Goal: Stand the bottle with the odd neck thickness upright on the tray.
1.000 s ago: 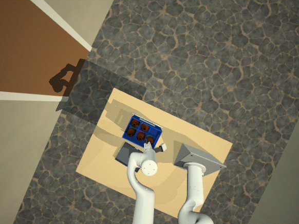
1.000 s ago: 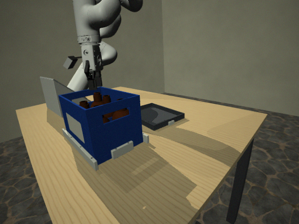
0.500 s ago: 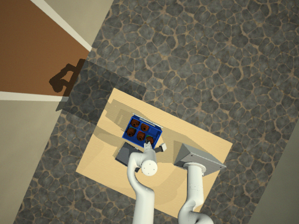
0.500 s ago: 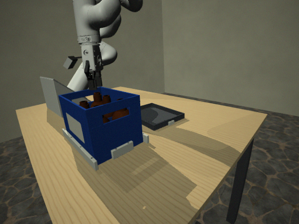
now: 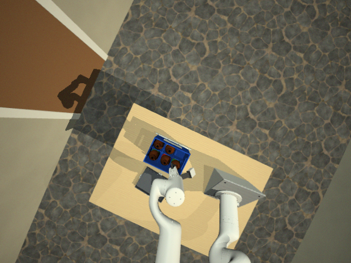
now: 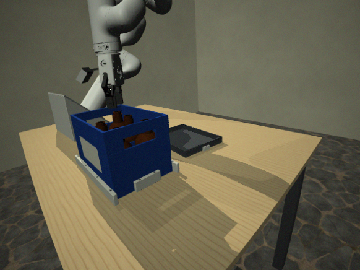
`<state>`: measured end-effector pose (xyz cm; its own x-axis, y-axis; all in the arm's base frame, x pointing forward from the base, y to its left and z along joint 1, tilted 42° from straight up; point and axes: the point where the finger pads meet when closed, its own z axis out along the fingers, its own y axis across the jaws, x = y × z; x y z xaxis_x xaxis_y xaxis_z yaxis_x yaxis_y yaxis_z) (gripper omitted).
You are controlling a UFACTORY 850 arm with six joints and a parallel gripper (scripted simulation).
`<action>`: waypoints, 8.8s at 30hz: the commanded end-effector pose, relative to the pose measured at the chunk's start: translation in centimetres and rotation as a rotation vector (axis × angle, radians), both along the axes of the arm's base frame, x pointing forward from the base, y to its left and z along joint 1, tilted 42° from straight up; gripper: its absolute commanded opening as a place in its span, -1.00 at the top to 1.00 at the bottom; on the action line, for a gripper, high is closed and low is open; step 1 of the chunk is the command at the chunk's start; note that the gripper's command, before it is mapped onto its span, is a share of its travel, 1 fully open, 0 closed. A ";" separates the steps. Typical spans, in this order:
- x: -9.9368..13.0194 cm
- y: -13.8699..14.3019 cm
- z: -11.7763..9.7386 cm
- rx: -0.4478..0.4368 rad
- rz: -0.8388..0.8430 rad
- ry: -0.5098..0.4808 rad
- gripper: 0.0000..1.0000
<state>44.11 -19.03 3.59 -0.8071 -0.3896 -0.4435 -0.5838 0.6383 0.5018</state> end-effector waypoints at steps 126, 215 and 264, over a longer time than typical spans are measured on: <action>0.4 2.6 -3.0 -0.001 -0.001 -0.001 1.00; -0.3 -2.9 3.2 -0.001 -0.001 -0.001 -0.30; 7.4 -4.6 2.8 -0.001 -0.001 -0.001 1.00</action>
